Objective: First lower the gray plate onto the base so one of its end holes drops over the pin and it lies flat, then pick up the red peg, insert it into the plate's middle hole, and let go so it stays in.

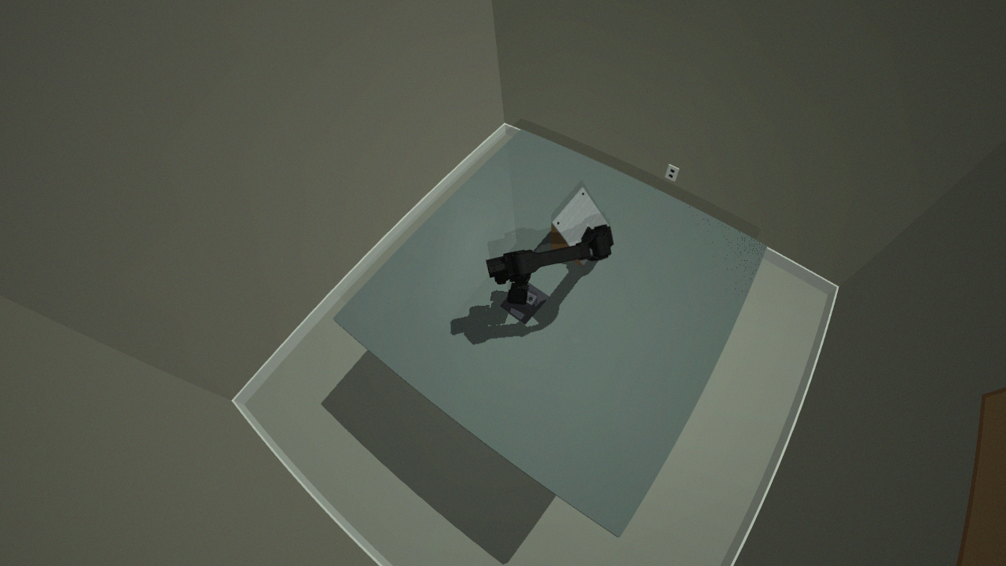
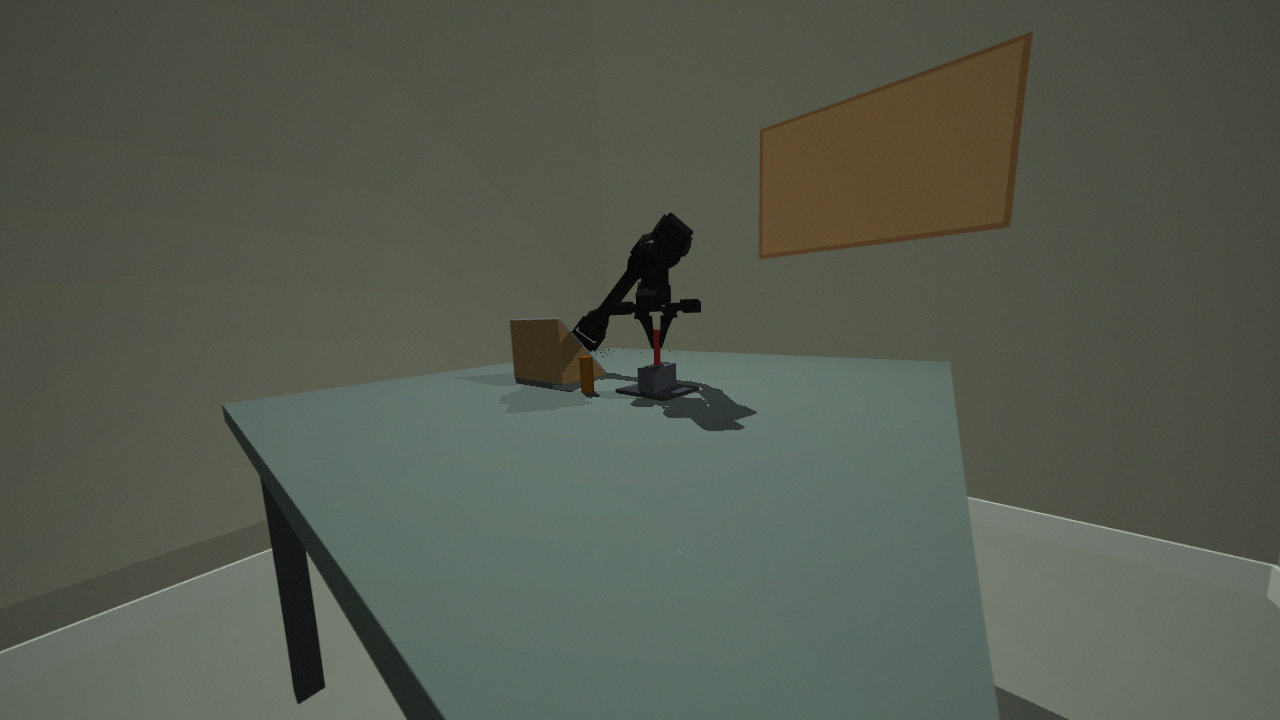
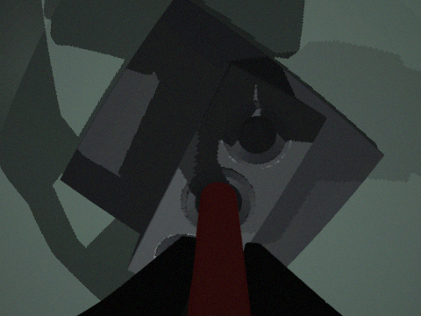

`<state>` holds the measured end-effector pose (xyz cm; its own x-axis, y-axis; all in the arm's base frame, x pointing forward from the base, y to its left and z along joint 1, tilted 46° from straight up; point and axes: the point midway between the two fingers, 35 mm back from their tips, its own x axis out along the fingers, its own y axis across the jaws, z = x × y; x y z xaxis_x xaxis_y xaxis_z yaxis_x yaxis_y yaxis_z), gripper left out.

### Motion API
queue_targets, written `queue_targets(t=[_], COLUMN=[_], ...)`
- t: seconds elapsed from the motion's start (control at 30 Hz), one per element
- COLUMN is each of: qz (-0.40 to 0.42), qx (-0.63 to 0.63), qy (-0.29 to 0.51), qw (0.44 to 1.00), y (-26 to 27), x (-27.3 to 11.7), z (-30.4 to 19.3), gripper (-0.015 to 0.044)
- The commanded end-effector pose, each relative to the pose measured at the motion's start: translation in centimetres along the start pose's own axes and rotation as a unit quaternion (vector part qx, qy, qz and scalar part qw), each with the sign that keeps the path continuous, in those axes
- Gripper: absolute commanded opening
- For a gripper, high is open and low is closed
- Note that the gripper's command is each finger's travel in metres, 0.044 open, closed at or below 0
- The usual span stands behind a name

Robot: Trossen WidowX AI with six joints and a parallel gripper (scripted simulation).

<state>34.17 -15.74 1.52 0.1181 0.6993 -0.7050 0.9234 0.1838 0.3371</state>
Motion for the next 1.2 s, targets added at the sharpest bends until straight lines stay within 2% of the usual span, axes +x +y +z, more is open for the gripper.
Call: queue_targets(t=[0.0, 0.33, 0.53, 1.17], qz=[0.001, 0.000, 0.000, 0.003], qx=[0.002, 0.000, 0.000, 0.003], qy=[0.001, 0.000, 0.000, 0.000], qw=[1.000, 1.000, 1.000, 1.000], y=[0.05, 0.02, 0.02, -0.03], x=[0.12, 0.04, 0.04, -0.63], z=[0.08, 0.03, 0.03, 0.00], gripper=[0.0000, 0.0000, 0.0150, 0.0150])
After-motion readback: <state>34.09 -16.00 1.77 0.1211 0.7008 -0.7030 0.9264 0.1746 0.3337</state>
